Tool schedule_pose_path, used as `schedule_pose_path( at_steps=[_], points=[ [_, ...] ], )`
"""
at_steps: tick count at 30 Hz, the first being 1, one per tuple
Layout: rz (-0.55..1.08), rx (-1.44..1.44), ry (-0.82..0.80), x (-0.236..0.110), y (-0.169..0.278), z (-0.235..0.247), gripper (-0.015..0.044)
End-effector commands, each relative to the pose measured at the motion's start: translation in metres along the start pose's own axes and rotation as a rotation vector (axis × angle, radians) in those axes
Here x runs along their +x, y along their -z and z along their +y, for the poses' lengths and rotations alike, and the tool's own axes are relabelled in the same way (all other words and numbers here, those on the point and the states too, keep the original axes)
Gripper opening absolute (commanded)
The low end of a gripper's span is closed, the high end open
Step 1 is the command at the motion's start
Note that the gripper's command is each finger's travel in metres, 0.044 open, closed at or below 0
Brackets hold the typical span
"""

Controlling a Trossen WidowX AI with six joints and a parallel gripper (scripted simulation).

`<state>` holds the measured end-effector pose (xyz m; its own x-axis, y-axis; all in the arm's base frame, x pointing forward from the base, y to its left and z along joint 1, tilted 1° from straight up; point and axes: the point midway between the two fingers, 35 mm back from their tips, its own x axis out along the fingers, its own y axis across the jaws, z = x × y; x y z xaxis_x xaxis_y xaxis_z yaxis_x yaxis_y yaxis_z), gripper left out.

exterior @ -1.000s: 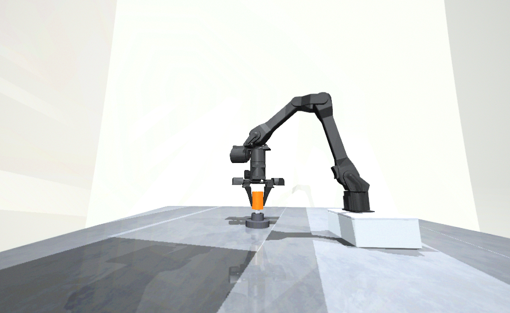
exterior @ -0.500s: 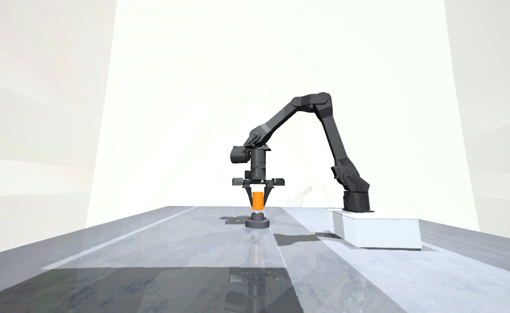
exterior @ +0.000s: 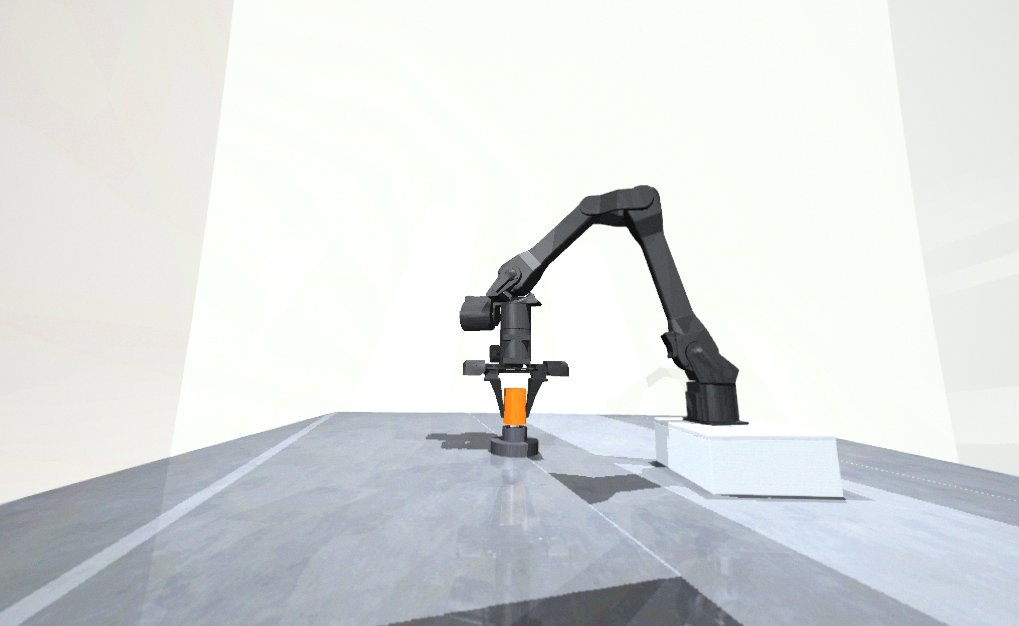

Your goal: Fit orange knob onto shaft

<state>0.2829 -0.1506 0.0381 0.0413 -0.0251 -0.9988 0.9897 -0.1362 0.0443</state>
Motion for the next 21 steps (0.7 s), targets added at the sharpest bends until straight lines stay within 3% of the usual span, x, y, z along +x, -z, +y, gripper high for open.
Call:
schedule_pose_path(
  at_steps=[1,15,21],
  points=[
    [0.003,0.035,0.000,0.0037,0.0007,-0.0010,0.0000],
    [0.000,0.024,0.001,0.0051,0.0000,-0.0009,0.0000],
    [0.000,0.024,0.001,0.0051,0.0000,-0.0009,0.0157]
  ],
)
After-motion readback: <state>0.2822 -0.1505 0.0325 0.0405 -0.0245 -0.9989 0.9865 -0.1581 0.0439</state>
